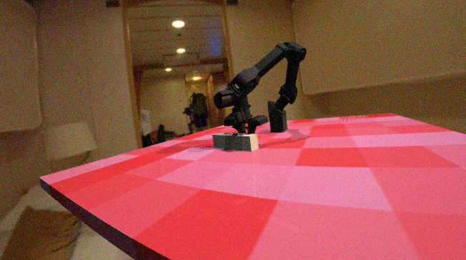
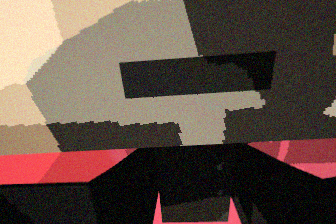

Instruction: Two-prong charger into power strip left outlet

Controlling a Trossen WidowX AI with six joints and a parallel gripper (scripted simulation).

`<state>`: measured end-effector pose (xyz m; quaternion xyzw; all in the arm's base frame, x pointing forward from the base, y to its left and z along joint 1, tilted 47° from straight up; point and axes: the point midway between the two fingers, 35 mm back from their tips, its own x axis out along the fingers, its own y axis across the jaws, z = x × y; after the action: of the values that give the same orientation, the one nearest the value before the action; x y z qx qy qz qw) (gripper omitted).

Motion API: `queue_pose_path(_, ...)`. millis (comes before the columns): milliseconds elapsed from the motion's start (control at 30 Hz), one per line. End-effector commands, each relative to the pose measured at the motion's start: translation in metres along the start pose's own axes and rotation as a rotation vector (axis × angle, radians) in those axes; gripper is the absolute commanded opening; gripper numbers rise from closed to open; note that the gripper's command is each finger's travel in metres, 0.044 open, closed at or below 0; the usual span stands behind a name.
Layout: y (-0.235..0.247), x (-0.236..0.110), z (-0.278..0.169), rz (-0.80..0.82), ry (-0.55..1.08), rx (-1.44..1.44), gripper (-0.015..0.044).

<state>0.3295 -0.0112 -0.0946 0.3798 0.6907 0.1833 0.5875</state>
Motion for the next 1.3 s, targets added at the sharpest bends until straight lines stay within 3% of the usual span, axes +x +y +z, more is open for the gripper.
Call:
queue_pose_path(0,0.0002,-0.0004,0.0011,-0.001,-0.003,-0.003,0.0079)
queue_pose_path(467,0.0001,-0.0004,0.0010,-0.001,-0.003,-0.003,0.0440)
queue_pose_path(1267,-0.0001,0.0003,-0.0049,0.000,-0.015,-0.011,0.0440)
